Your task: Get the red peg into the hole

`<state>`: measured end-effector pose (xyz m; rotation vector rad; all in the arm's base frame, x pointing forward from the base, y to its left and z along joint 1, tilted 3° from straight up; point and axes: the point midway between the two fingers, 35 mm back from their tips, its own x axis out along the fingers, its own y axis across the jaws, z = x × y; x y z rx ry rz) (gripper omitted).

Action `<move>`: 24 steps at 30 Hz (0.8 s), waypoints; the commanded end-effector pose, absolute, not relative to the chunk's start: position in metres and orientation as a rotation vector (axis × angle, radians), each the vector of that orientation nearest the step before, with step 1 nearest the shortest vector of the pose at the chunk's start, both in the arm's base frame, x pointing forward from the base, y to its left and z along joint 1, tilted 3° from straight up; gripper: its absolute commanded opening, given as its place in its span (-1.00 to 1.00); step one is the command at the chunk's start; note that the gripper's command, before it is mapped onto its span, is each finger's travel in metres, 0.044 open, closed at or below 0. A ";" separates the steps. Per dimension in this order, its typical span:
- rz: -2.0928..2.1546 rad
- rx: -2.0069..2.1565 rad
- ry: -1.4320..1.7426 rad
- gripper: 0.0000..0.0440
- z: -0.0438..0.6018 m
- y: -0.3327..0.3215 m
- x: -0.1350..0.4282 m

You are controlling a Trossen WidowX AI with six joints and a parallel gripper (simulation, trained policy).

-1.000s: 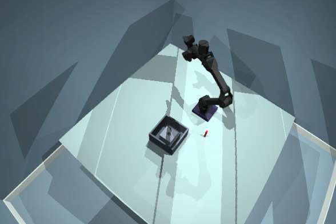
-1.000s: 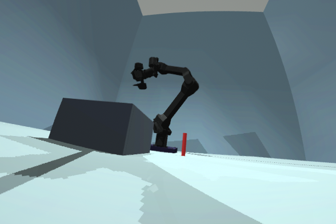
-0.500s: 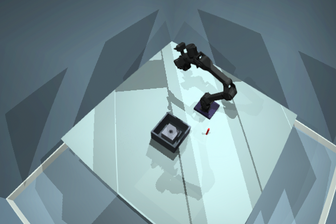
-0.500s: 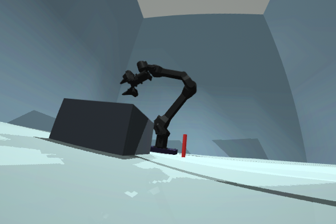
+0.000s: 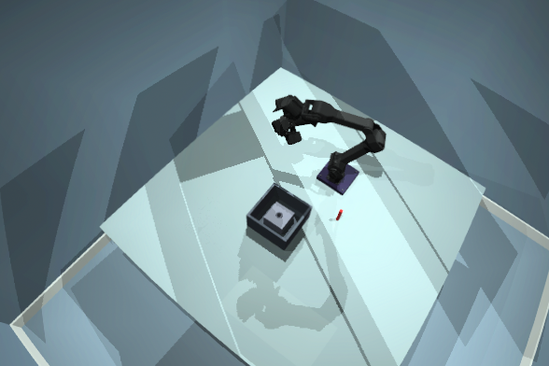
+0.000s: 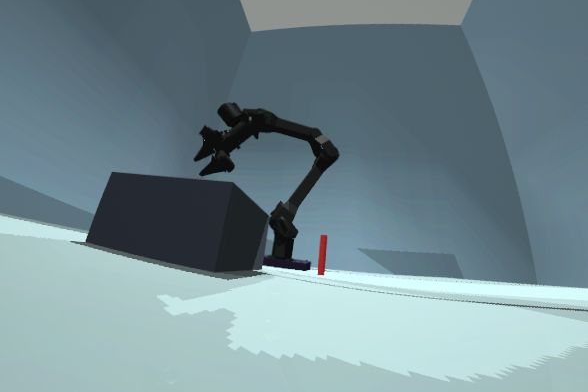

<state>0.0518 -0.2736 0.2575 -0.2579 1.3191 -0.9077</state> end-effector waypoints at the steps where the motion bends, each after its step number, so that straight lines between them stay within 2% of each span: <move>1: -0.868 -0.156 1.305 1.00 0.239 -0.259 0.078; 24: -0.714 0.223 1.247 1.00 0.199 -0.131 0.189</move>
